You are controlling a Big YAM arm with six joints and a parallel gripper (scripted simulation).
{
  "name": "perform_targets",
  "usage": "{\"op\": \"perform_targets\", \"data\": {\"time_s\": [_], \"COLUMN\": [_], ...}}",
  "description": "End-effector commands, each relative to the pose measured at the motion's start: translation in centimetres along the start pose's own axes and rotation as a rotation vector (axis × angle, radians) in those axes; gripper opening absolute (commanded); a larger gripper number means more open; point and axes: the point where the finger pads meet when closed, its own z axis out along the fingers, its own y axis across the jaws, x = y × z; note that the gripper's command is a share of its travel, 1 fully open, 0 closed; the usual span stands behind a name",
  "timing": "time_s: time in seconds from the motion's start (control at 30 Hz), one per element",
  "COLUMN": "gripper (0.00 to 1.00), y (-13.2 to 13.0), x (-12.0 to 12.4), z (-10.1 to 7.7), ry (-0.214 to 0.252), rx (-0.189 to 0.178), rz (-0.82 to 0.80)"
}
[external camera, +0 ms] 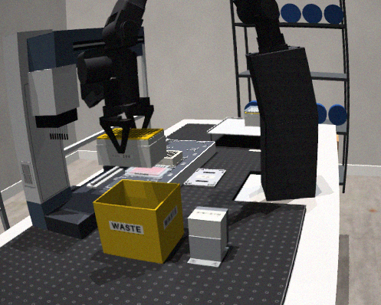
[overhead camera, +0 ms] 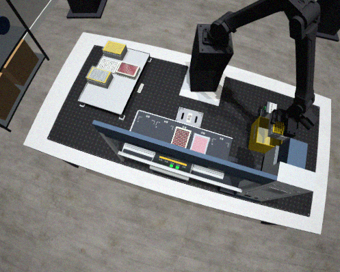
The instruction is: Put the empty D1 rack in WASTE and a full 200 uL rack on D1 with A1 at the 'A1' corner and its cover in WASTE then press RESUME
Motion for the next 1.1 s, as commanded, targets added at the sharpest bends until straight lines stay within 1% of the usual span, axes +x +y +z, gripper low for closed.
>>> {"op": "perform_targets", "data": {"time_s": [0.0, 0.07, 0.1, 0.17, 0.33, 0.4, 0.57, 0.63, 0.67, 0.7, 0.93, 1.0, 1.07], "gripper": [0.00, 0.00, 0.00, 0.00, 0.00, 0.00, 0.00, 0.00, 0.00, 0.00, 0.00, 0.00, 0.00], "y": [1.0, 1.0, 0.7, 1.0, 0.9, 0.5, 0.8, 0.8, 0.6, 0.8, 0.8, 0.5, 0.7], "x": [-1.3, -1.3, -1.1, -1.4, -1.4, -1.1, -1.3, -1.3, -1.1, -1.3, -1.2, -1.0, -1.2], "z": [1.2, 1.2, 1.5, 1.8, 2.6, 3.1, 3.8, 3.8, 4.1, 4.2, 5.4, 5.8, 6.1], "ry": [-0.012, -0.012, -0.009, -0.012, -0.012, -0.007, -0.011, -0.011, -0.008, -0.011, -0.011, -0.007, -0.010], "rx": [-0.017, -0.017, -0.011, -0.016, -0.016, -0.009, -0.015, -0.015, -0.010, -0.014, -0.014, -0.009, -0.013], "rz": [-0.001, -0.001, -0.002, 0.000, 0.000, -0.001, 0.000, 0.000, -0.001, 0.000, -0.001, -0.002, -0.001]}}
